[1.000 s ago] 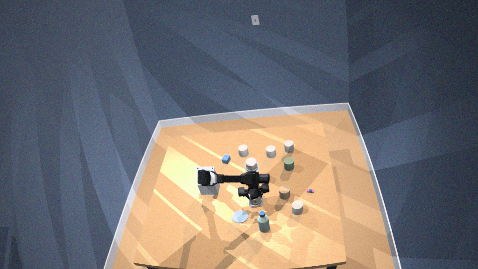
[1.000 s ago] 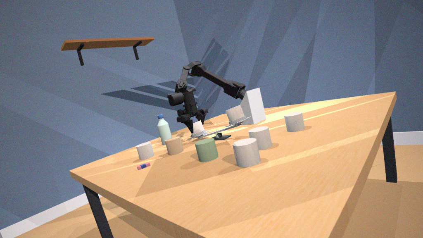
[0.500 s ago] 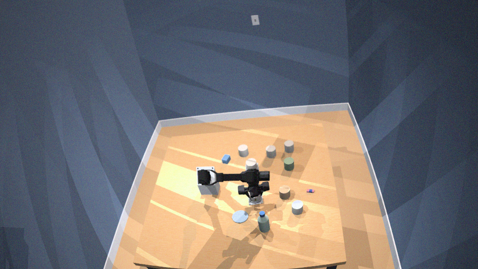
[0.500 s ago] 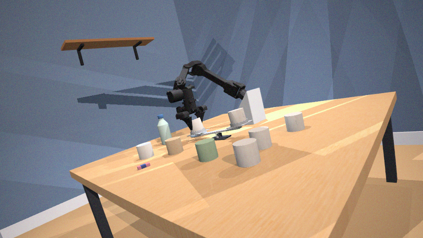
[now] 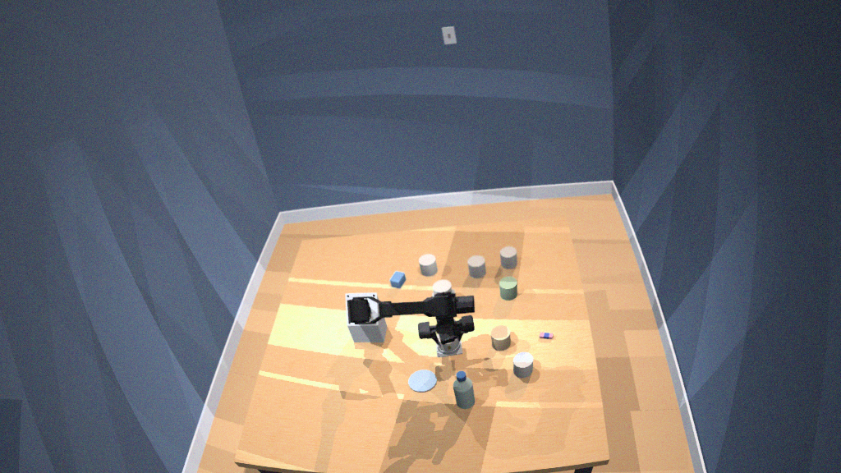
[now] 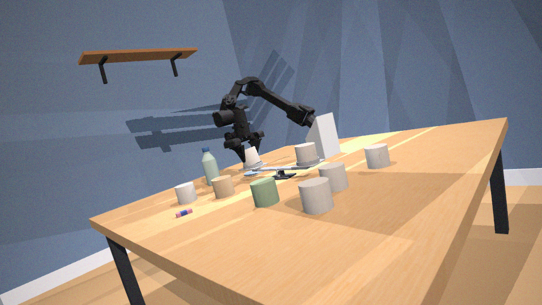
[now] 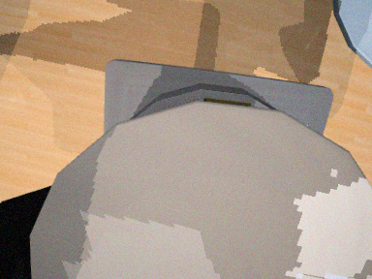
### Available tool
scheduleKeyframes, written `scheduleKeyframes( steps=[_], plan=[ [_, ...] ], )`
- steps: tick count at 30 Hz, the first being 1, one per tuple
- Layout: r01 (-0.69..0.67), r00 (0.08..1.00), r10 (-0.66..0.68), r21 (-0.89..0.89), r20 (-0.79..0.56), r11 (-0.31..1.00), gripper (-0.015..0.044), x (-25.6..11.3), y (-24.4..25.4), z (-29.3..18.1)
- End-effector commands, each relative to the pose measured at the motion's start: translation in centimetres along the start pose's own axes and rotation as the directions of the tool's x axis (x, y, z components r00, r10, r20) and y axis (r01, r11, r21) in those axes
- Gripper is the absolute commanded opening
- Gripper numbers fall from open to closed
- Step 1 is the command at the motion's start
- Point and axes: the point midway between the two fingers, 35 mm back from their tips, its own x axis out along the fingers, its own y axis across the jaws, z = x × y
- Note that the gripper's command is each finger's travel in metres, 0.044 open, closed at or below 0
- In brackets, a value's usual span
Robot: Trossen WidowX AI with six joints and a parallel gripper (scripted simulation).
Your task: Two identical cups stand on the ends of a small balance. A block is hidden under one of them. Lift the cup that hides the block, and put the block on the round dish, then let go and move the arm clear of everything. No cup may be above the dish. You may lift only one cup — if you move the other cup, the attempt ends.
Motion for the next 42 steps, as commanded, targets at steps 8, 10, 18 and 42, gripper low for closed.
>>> scheduleKeyframes(
  steps=[8,10,18,42],
  plan=[
    [-0.016,1.000,0.016,0.009,-0.004,1.000,0.0000,-1.8,0.5,0.0],
    [-0.016,1.000,0.016,0.009,-0.004,1.000,0.0000,-2.0,0.5,0.0],
    [-0.016,1.000,0.016,0.009,-0.005,1.000,0.0000,-3.0,0.5,-0.1],
    [-0.015,1.000,0.015,0.008,-0.004,1.000,0.0000,-6.1,0.3,-0.1]
  ],
)
